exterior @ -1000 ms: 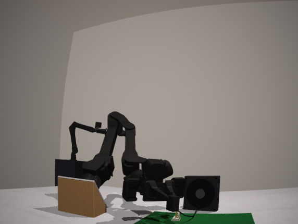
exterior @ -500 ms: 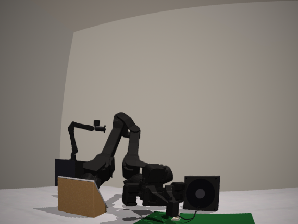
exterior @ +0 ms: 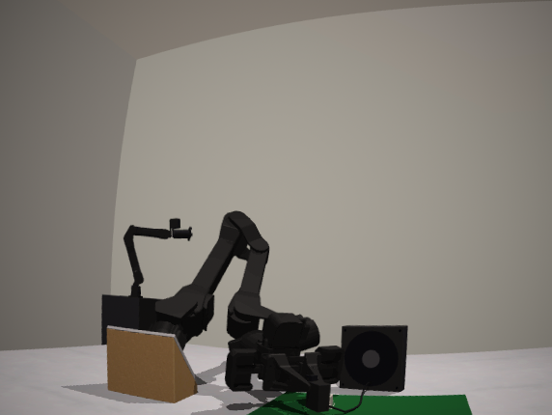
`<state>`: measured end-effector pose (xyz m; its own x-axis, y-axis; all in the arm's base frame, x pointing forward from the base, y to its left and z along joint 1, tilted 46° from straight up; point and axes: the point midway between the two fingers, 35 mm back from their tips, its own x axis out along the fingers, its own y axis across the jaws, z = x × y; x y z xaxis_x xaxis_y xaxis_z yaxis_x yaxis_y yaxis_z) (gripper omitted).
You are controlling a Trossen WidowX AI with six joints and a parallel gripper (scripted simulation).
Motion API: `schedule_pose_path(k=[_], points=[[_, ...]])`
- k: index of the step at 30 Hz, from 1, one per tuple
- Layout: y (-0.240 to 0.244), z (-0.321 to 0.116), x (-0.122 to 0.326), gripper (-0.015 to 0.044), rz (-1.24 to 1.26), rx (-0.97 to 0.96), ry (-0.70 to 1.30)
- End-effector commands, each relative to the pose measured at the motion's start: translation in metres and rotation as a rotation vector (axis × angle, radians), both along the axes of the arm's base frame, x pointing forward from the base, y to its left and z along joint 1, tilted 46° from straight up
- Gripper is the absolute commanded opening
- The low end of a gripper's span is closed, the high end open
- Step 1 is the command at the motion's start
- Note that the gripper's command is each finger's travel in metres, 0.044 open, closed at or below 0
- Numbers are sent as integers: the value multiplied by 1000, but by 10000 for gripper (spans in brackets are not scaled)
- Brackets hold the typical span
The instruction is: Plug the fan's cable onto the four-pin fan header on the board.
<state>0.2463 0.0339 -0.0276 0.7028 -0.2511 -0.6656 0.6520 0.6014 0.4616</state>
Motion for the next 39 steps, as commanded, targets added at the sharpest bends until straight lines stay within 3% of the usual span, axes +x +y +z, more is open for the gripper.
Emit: schedule_pose_path(k=[1, 39], points=[[2, -4, -2, 0, -7, -2, -3], [7, -10, -4, 0, 0, -1, 3]])
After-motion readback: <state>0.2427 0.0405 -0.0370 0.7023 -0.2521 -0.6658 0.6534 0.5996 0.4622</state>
